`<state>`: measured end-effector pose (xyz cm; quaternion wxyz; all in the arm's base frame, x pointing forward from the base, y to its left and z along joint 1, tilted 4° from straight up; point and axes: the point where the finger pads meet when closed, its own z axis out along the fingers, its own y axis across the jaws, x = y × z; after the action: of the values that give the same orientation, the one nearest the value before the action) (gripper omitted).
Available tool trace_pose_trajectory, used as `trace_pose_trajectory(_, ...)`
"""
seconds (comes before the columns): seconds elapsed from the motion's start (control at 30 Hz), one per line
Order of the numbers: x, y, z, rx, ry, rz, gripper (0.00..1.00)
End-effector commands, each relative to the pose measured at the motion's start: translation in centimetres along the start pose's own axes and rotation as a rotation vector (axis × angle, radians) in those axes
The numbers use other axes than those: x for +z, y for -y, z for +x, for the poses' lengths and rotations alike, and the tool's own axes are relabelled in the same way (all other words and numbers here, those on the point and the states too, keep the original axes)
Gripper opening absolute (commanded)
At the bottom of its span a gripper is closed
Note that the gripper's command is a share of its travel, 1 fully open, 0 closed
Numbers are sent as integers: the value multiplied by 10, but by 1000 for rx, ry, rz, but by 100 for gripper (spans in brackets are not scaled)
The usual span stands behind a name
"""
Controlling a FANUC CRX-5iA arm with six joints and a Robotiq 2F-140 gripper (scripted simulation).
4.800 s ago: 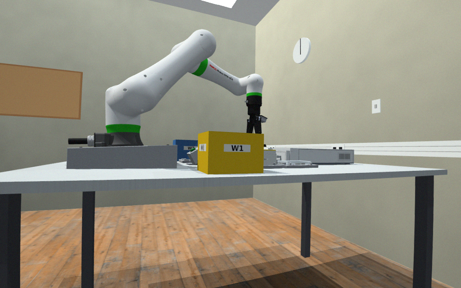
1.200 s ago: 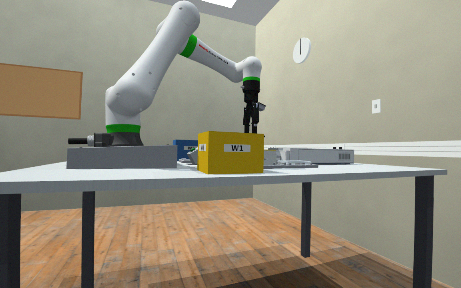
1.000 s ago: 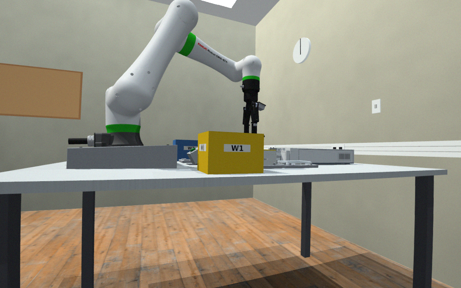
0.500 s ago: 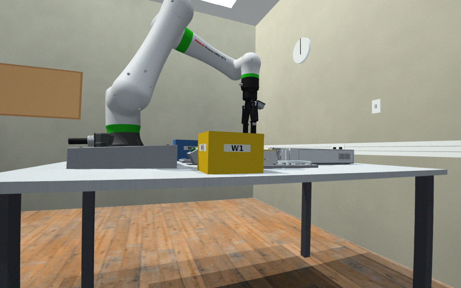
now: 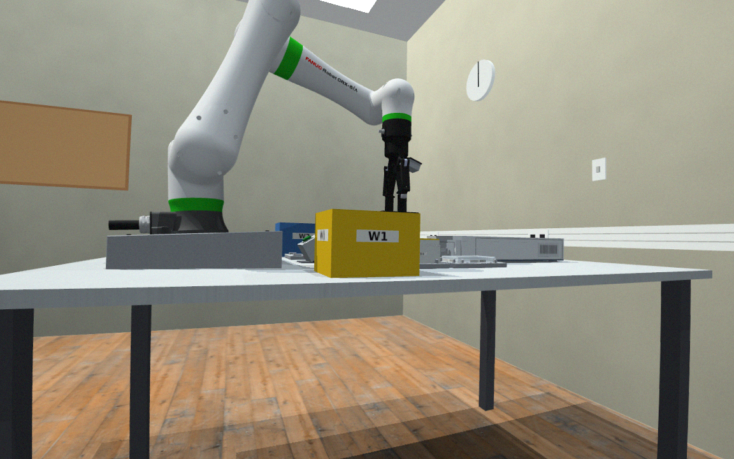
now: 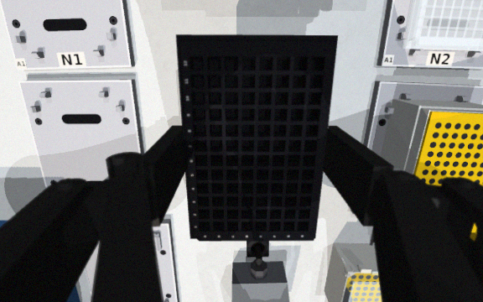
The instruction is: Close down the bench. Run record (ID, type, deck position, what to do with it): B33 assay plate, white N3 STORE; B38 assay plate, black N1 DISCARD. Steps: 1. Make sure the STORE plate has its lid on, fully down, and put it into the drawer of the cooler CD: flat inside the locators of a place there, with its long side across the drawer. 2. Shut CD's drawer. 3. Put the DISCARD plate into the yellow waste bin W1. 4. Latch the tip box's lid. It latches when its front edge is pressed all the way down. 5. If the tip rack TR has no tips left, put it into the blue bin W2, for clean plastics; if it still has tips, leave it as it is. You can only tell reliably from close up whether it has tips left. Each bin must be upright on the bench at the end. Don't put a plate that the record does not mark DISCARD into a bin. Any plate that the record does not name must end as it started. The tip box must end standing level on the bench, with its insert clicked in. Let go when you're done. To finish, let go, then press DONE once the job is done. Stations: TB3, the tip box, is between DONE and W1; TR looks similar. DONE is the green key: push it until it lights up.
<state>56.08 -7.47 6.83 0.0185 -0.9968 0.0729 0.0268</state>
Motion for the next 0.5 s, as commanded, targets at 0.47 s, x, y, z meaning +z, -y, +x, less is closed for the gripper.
trace_pose_trajectory(0.47,-1,-36,-24,0,-2,0,10)
